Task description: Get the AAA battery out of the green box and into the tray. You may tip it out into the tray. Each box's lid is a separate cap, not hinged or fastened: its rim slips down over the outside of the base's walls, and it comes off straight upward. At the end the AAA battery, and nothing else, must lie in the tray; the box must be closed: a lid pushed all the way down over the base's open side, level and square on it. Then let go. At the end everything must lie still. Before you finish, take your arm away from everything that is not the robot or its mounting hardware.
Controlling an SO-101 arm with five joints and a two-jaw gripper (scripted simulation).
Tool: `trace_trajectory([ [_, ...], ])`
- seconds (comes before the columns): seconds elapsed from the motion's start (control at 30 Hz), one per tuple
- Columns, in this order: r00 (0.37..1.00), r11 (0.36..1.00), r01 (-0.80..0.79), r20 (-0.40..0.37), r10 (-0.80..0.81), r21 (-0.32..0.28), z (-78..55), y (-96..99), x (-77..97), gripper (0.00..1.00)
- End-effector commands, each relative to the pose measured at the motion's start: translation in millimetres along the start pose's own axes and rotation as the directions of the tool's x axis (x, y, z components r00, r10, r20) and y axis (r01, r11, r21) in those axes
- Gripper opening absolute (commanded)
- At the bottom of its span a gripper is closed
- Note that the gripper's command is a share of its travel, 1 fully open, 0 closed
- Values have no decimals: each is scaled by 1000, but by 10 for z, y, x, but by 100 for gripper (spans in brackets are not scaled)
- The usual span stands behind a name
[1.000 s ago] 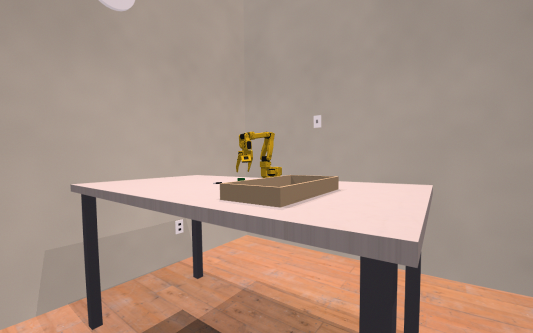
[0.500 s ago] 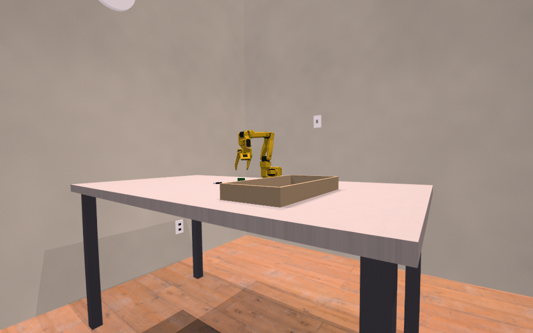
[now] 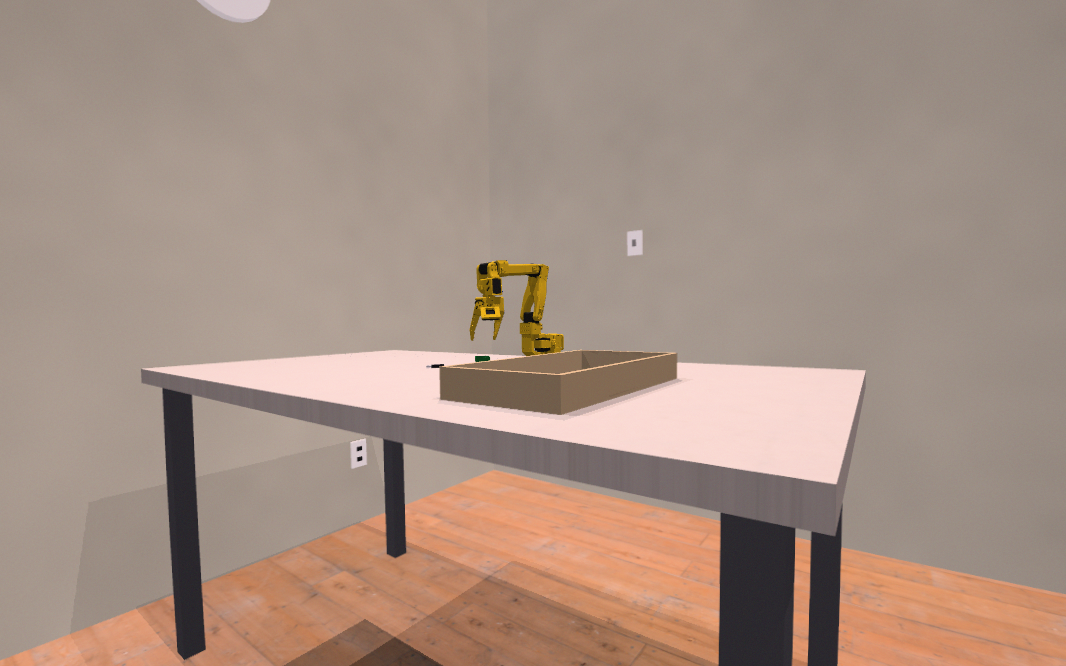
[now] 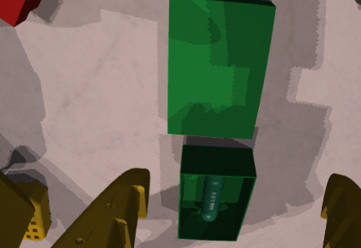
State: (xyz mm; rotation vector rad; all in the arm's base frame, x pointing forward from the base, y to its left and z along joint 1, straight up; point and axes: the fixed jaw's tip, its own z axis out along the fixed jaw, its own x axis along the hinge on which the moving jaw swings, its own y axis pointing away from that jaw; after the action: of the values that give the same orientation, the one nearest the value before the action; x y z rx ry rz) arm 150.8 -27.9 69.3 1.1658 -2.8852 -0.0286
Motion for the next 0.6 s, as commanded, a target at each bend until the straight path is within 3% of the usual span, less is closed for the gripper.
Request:
trace_trajectory([
  [0.0,1000,1000,1,21,-2,28,-53,-32,-39,29],
  [0.57,1000,1000,1,21,-2,28,-20,-15,-26,29],
])
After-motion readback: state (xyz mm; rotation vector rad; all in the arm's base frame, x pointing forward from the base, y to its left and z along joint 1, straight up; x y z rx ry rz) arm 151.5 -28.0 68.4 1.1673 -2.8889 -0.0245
